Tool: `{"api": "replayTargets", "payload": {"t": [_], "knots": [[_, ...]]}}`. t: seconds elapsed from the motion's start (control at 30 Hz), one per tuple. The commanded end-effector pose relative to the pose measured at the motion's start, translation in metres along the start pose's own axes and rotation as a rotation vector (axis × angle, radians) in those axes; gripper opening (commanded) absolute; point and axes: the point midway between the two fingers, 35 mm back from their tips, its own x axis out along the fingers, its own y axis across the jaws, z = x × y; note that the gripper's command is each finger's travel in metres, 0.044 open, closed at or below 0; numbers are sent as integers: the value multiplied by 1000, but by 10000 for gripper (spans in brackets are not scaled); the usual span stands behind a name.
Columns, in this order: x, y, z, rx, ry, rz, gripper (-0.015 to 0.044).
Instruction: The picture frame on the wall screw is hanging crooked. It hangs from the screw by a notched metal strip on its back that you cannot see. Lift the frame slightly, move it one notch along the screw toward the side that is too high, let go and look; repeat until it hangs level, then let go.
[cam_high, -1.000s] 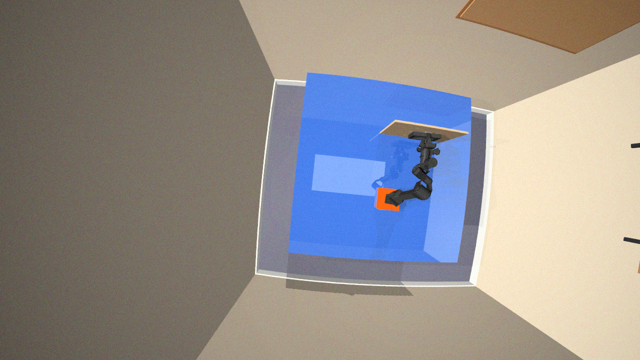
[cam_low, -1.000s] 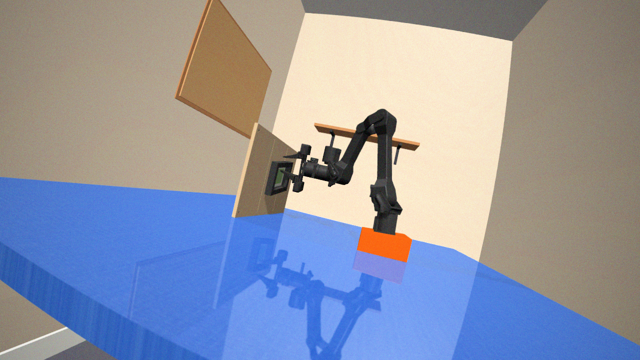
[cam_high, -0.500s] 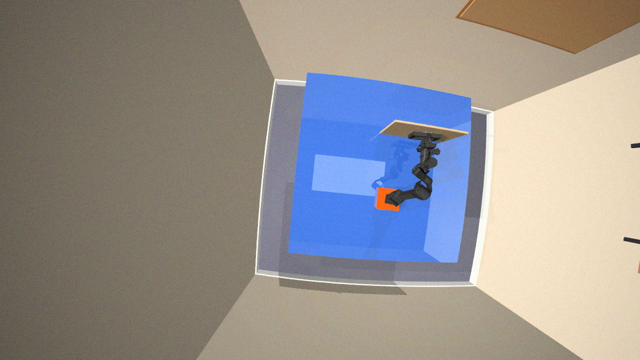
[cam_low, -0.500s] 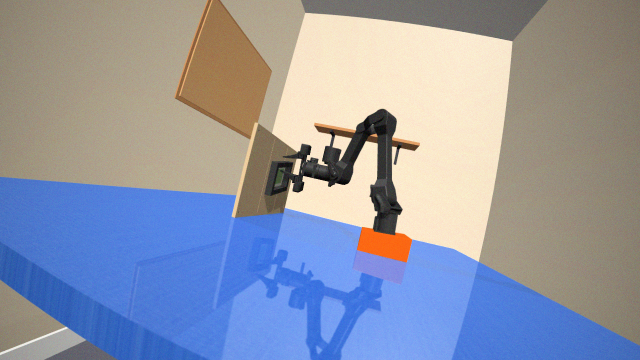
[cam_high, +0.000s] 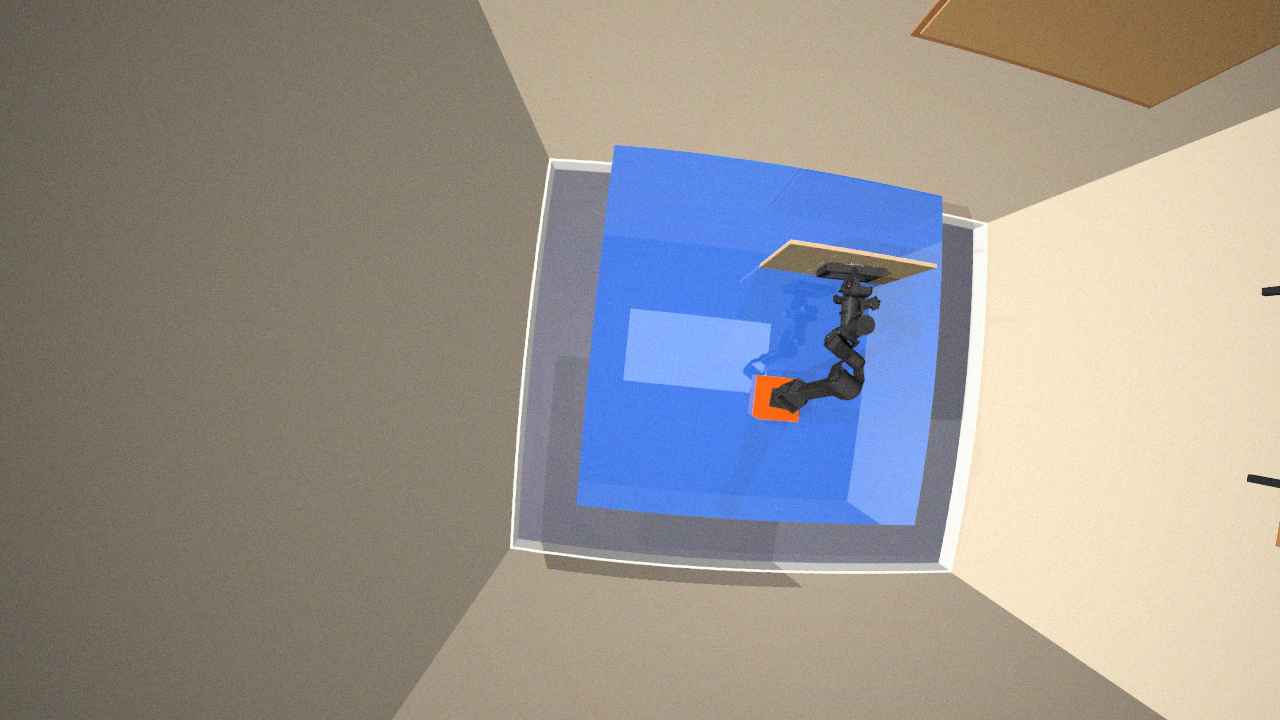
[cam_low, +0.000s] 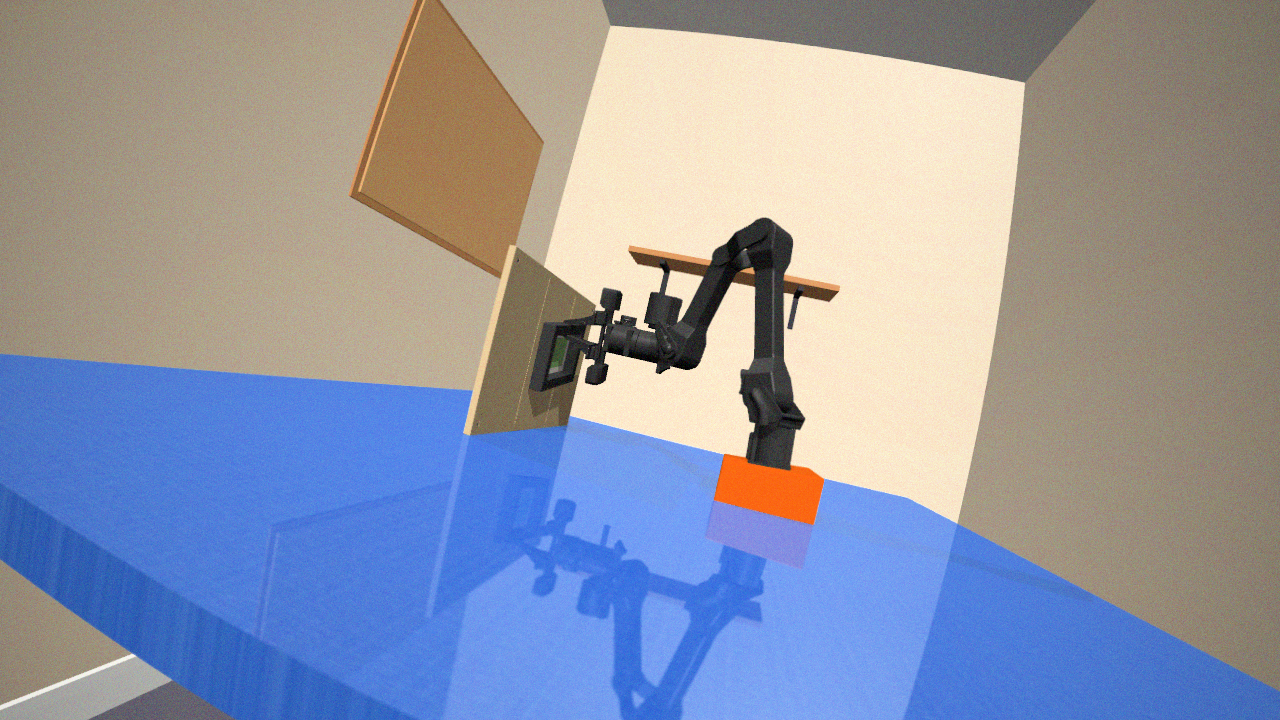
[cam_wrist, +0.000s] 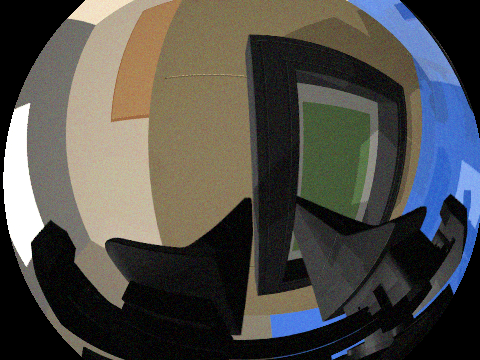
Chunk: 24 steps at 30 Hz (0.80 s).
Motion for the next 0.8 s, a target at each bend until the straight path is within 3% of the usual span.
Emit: {"api": "replayTargets", "payload": {"t": [0.0,0.13,0.2,0.77], "knots": [[0,0,1,-3,-3,-2,76],[0,0,1,-3,-3,-2,49],[0,0,1,-3,-3,-2,0],[0,3,0,-3,-3,-1,0]]}}
